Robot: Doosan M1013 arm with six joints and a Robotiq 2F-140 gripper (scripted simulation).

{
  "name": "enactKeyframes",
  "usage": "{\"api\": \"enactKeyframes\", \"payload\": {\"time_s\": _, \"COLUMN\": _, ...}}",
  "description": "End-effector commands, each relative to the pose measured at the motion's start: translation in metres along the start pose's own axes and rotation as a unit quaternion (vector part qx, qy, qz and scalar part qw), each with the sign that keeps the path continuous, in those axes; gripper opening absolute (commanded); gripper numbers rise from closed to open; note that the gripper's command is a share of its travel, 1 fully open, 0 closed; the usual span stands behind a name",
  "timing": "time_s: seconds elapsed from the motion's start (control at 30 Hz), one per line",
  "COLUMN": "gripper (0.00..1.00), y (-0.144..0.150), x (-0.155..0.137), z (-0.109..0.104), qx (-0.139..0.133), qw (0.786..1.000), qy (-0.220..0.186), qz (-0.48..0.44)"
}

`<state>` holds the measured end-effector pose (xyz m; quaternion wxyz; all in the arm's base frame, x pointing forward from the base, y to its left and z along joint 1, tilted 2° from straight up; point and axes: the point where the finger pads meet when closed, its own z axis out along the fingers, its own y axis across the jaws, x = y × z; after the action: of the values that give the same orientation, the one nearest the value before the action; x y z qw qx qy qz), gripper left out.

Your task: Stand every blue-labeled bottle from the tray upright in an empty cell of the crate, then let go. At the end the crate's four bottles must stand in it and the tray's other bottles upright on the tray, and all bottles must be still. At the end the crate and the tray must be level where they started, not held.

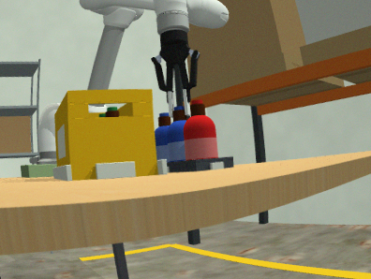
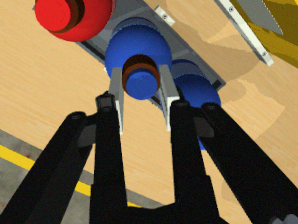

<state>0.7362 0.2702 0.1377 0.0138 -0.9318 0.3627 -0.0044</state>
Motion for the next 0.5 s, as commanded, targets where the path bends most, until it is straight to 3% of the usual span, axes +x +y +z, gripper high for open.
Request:
{"api": "enactKeyframes", "payload": {"time_s": 0.0, "gripper": 0.00, "y": 0.000, "x": 0.000, "z": -0.002, "qx": 0.000, "qw": 1.000, "qy": 0.000, "qz": 0.000}}
{"api": "enactKeyframes", "payload": {"time_s": 0.47, "gripper": 0.00, "y": 0.000, "x": -0.001, "z": -0.013, "qx": 0.000, "qw": 1.000, "qy": 0.000, "qz": 0.000}}
